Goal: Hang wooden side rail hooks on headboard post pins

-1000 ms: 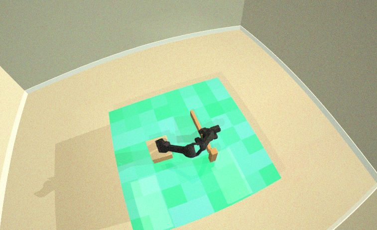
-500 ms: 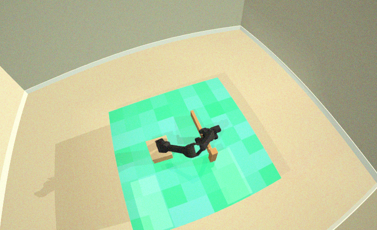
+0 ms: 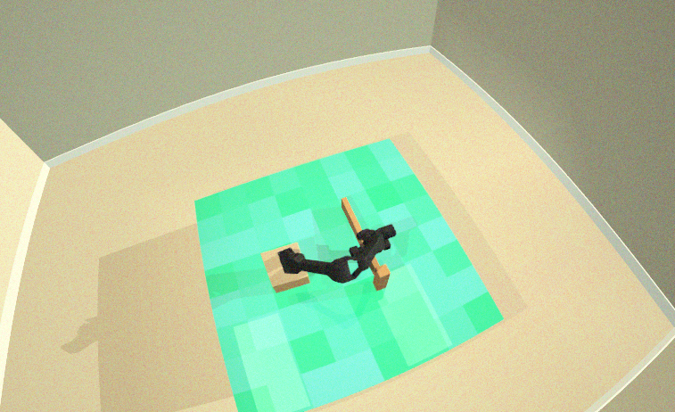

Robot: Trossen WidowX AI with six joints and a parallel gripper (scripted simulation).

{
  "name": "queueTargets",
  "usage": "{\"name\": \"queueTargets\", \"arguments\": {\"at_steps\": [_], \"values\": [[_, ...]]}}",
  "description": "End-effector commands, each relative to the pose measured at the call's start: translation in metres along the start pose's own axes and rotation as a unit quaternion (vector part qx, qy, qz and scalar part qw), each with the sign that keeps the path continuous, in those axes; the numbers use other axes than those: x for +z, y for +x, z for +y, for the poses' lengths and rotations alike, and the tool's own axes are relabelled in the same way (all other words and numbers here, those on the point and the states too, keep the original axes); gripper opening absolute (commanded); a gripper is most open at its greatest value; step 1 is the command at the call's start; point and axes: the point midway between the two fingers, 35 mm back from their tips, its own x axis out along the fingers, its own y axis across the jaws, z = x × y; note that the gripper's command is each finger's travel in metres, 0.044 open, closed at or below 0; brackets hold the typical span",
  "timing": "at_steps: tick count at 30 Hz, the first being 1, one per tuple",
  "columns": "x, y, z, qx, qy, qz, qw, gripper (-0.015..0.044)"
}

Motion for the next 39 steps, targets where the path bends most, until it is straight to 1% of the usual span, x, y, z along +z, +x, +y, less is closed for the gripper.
{"name": "queueTargets", "arguments": {"at_steps": [1, 39], "values": [[-0.0015, -0.0056, -0.0035, -0.008, 0.002, 0.0, 1.0, 0.0], [-0.0057, -0.0044, -0.003, -0.008, 0.002, 0.001, 1.0, 0.0]]}}
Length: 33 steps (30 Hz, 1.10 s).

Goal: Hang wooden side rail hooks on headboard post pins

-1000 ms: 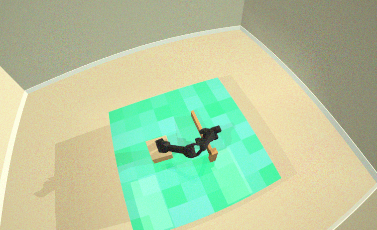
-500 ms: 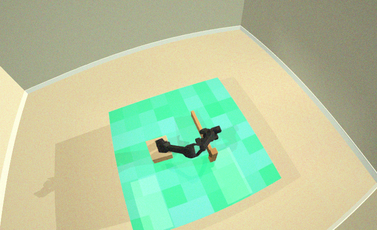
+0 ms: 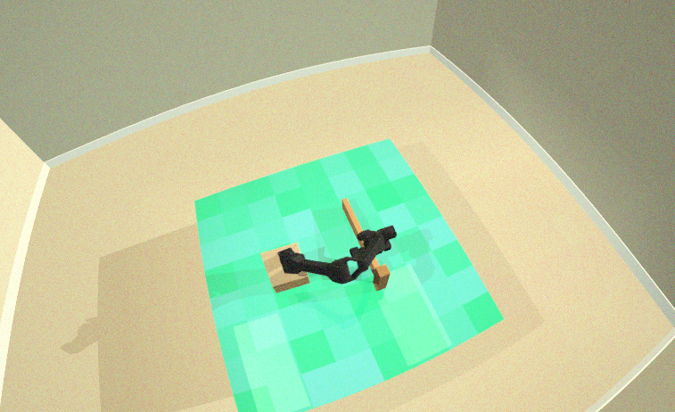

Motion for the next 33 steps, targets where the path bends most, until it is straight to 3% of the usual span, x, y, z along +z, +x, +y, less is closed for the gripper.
{"name": "queueTargets", "arguments": {"at_steps": [1, 33], "values": [[-0.0009, -0.0044, -0.0026, -0.008, 0.001, 0.001, 1.0, 0.0], [-0.0046, -0.0047, -0.0029, -0.008, 0.001, 0.001, 1.0, 0.0]]}}
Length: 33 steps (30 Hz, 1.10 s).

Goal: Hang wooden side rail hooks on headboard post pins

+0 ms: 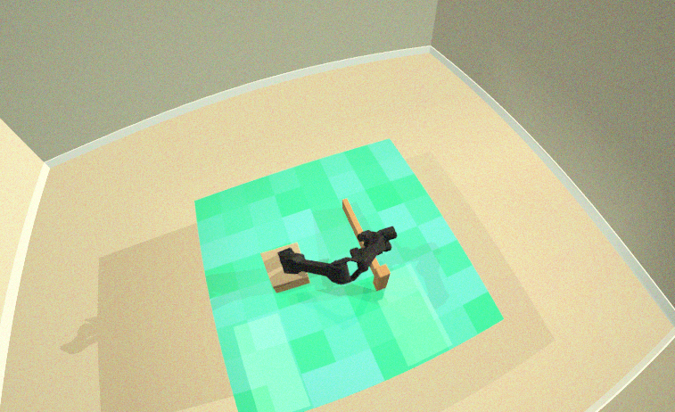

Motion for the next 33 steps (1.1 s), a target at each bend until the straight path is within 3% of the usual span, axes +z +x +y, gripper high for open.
{"name": "queueTargets", "arguments": {"at_steps": [1, 33], "values": [[-0.0014, -0.0048, -0.0028, -0.007, 0.0, 0.001, 1.0, 0.0], [-0.0049, -0.0047, -0.0034, -0.007, 0.0, 0.001, 1.0, 0.0]]}}
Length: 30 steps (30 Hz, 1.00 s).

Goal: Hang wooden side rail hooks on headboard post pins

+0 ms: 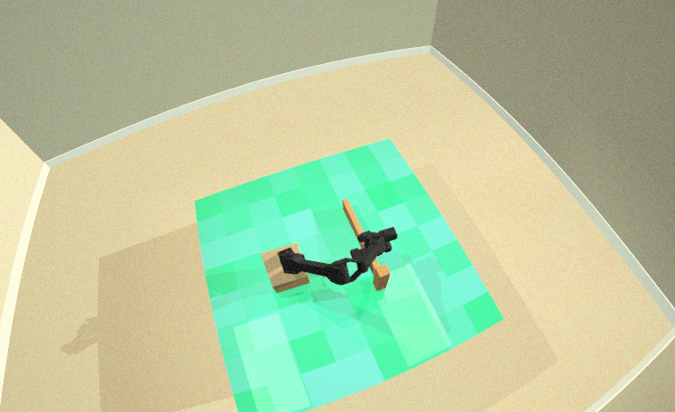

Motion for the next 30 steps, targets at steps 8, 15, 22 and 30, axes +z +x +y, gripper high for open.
{"name": "queueTargets", "arguments": {"at_steps": [8, 15, 22, 30], "values": [[-0.002, -0.0046, -0.0023, -0.007, -0.001, 0.0, 1.0, 0.0], [-0.0028, -0.0044, -0.0017, -0.007, -0.001, 0.001, 1.0, 0.0], [-0.0036, -0.0042, -0.0025, -0.007, -0.001, 0.001, 1.0, 0.0], [-0.0044, -0.0041, -0.0034, -0.007, -0.001, 0.001, 1.0, 0.0]]}}
